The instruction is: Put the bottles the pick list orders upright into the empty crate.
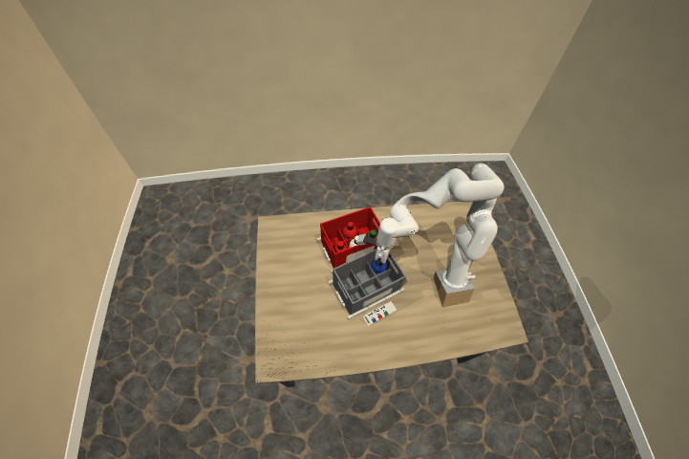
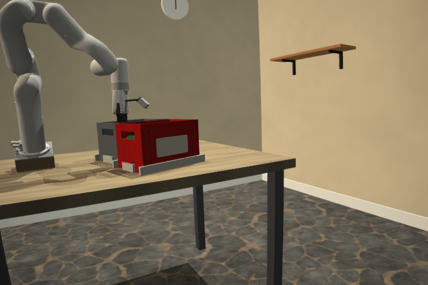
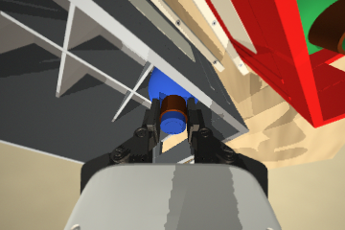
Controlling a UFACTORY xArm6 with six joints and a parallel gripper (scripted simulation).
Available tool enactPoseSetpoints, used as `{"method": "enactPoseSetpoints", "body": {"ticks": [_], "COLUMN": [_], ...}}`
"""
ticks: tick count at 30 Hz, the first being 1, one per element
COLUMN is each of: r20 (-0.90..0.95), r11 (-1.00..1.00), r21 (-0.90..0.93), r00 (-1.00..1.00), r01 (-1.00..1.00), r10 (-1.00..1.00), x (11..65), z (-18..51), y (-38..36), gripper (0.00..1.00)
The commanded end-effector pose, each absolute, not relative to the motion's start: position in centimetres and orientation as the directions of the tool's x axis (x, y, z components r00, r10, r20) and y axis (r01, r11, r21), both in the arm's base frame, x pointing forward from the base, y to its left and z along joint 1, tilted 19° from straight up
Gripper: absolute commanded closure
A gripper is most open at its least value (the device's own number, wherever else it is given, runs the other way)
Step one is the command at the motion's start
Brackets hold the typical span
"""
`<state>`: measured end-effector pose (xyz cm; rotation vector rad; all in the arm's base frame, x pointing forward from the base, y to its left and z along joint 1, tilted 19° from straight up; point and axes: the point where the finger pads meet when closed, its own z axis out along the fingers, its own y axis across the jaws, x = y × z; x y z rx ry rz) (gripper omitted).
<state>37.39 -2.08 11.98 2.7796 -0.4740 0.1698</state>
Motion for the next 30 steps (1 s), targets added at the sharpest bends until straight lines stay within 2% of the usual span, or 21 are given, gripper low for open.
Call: {"method": "enactPoseSetpoints", "body": {"ticks": [1, 19, 20, 30], "r20": [0.171, 0.171, 0.171, 0.171], "r11": [-0.896, -0.896, -0.896, -0.896], "r21": [0.285, 0.285, 0.285, 0.285], "r00": [0.938, 0.938, 0.938, 0.938], "r01": [-0.341, -0.341, -0.341, -0.341], "r10": [-0.303, -0.303, -0.303, -0.303], "x": [37.54, 37.54, 37.55, 37.56], "z": [12.12, 12.12, 11.8, 11.8], "y": [-2.04, -2.04, -2.15, -2.15], "gripper": [1.0, 1.0, 0.35, 0.35]}}
